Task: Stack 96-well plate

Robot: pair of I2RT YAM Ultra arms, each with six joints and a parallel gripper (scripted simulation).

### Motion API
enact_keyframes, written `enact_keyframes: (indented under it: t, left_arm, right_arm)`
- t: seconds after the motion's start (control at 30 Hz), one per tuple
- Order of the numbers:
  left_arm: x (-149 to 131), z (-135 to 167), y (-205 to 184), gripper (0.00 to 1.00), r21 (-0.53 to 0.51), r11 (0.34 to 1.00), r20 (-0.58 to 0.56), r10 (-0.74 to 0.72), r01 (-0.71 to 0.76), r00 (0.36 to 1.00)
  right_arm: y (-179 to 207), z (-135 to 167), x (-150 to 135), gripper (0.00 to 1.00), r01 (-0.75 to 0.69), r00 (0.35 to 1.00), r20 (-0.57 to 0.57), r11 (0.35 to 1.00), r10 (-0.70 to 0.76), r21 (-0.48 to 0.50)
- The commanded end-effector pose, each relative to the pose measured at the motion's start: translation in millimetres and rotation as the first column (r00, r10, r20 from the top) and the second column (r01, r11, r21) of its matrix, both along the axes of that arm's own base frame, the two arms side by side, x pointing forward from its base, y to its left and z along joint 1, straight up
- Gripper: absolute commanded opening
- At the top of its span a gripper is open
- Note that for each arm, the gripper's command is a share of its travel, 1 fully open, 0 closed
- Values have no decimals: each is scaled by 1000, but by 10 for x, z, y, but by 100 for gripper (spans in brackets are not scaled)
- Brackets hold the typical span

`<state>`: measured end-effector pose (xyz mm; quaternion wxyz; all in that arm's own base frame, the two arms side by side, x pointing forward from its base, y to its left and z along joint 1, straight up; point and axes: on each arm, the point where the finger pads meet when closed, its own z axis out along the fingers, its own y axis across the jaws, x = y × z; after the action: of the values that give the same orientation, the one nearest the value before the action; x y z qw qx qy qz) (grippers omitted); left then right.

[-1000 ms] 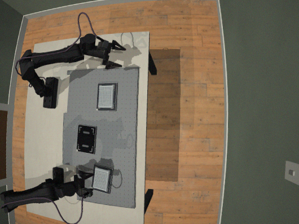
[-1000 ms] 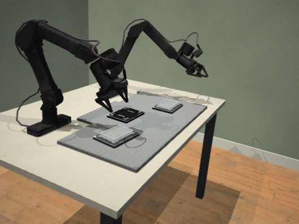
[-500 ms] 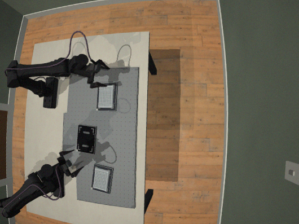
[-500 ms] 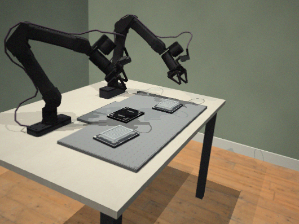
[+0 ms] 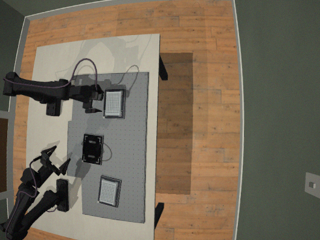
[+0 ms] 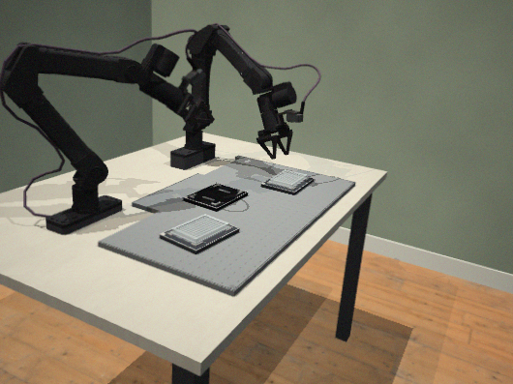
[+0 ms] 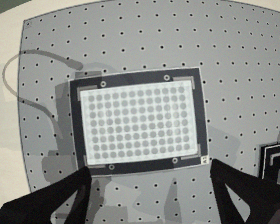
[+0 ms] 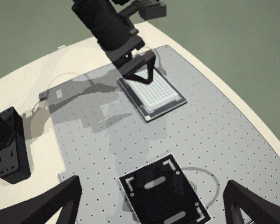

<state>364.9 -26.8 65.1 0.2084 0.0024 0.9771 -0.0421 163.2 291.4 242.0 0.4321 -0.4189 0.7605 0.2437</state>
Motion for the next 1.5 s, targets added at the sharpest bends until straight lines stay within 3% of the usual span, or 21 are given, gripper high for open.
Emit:
enact_keyframes:
  t: [0.0, 0.5, 0.7, 0.77, 0.97, 1.2, 1.27, 1.47]
  left_arm:
    - [-116, 3, -24, 100, 12, 1000, -34, 28, -28, 999]
    - [-111, 4, -7, 100, 11, 999, -33, 32, -31, 999]
    - [-113, 38, -20, 100, 23, 998, -42, -53, 54, 998]
    - [-130, -7, -28, 100, 41, 989, -68, -140, 143, 988]
    - [-65, -41, -8, 100, 89, 895, -134, -424, 436, 896]
    - [14, -68, 33, 100, 119, 749, -204, -624, 651, 755]
    - [14, -68, 33, 100, 119, 749, -204, -624, 651, 755]
    - [86, -93, 49, 100, 127, 536, -282, -787, 834, 549]
  right_arm:
    - [23, 58, -88, 100, -40, 998, 39, 999, 39, 16]
    - [19, 52, -70, 100, -34, 999, 33, 999, 33, 6]
    - [19, 52, -70, 100, -34, 999, 33, 999, 33, 6]
    - [19, 52, -70, 100, -34, 999, 33, 999, 33, 6]
    - [19, 52, -70, 100, -34, 999, 33, 999, 33, 6]
    - [19, 52, -70, 100, -34, 999, 33, 999, 33, 6]
    - [19, 52, -70, 100, -34, 999, 33, 999, 33, 6]
    - [19, 52, -70, 100, -34, 999, 33, 999, 33, 6]
